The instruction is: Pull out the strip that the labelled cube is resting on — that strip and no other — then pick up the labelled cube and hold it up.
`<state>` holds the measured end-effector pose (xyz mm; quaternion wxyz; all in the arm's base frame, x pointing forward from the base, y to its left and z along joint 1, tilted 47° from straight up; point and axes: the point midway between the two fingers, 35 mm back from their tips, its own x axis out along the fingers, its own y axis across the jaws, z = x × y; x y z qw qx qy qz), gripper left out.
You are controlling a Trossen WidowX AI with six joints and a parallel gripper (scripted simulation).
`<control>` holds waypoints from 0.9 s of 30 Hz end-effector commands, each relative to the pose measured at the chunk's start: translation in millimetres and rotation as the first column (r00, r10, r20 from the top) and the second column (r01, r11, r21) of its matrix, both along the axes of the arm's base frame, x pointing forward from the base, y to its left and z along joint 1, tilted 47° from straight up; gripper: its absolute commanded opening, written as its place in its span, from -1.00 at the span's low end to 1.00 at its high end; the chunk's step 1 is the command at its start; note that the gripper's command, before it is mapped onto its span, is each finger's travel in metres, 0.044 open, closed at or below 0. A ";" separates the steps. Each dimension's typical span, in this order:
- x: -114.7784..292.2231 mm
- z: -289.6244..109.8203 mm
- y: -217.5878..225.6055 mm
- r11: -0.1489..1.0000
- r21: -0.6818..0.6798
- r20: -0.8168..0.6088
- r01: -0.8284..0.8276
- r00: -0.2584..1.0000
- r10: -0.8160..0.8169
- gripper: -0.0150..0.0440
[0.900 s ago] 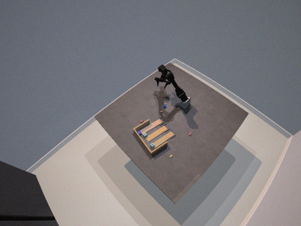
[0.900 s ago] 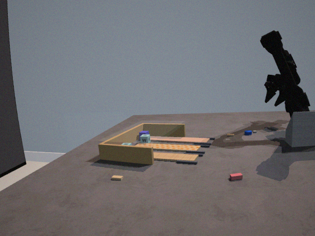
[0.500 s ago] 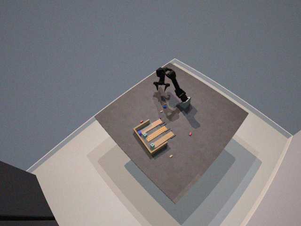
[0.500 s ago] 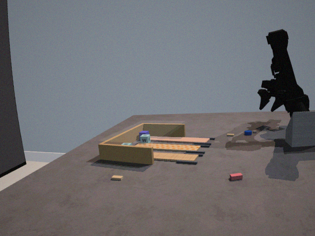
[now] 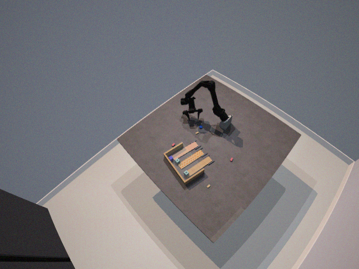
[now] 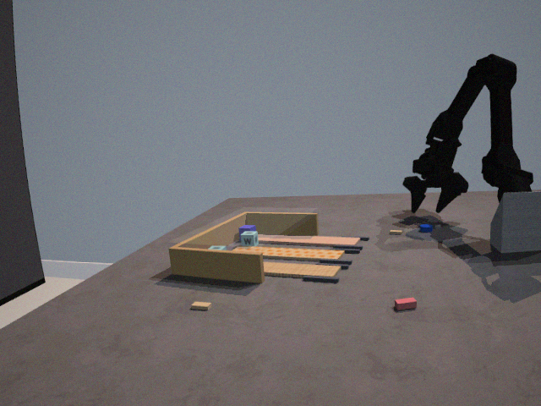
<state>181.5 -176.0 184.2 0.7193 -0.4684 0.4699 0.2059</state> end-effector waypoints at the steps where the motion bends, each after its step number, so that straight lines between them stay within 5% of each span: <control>1: 35.5 -16.2 14.7 1.000 -0.021 -0.029 0.000 1.000 0.000 0.86; 14: 123.2 -47.4 88.9 0.990 -0.123 0.053 0.070 0.997 -0.064 0.86; 27: 154.4 -75.4 232.0 0.974 -0.063 0.392 0.216 0.903 -0.174 0.86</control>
